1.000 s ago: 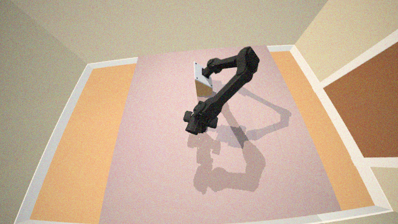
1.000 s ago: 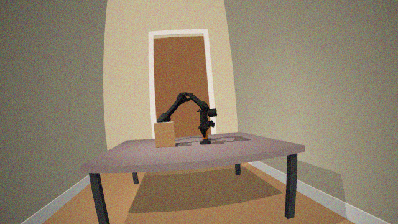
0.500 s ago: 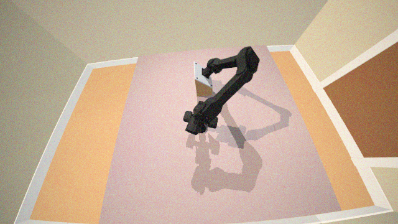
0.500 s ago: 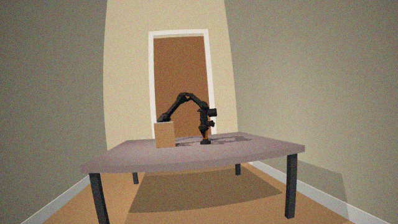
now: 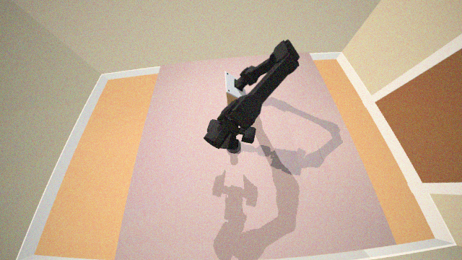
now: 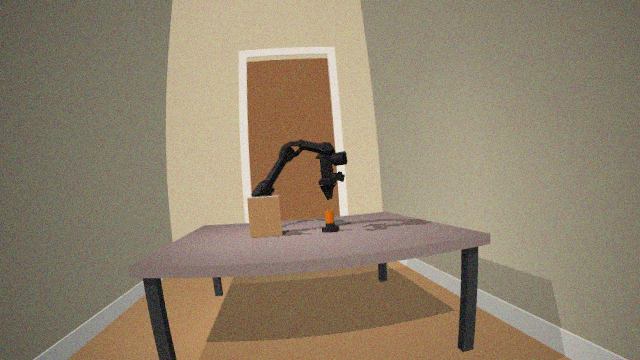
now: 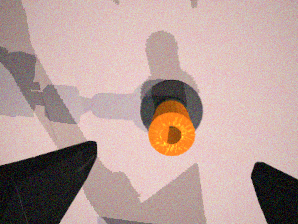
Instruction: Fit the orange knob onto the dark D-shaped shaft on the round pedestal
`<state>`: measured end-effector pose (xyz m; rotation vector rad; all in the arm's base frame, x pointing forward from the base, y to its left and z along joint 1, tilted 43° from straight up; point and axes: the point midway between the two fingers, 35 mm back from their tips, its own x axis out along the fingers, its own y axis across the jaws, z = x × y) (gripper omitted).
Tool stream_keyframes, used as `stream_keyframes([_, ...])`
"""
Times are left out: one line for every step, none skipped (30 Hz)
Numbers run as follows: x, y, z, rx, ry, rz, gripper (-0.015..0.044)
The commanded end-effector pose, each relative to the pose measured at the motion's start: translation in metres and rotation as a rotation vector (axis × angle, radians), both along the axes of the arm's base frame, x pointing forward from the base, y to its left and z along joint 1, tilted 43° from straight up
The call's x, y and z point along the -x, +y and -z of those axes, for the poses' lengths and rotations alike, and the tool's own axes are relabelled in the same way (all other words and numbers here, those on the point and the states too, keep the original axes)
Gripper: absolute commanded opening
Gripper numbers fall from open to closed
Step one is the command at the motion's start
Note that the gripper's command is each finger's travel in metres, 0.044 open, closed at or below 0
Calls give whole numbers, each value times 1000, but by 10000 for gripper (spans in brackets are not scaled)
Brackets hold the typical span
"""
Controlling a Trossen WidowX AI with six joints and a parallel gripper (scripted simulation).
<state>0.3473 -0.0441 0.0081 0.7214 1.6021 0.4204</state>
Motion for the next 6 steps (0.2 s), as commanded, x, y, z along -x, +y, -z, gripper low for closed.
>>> stream_keyframes([2, 4, 5, -5, 21, -22, 440])
stream_keyframes([2, 4, 5, -5, 21, -22, 440])
stream_keyframes([2, 4, 5, -5, 21, -22, 440])
stream_keyframes([2, 4, 5, -5, 21, -22, 440])
stream_keyframes([2, 4, 5, -5, 21, -22, 440])
stream_keyframes([2, 4, 5, -5, 21, -22, 440])
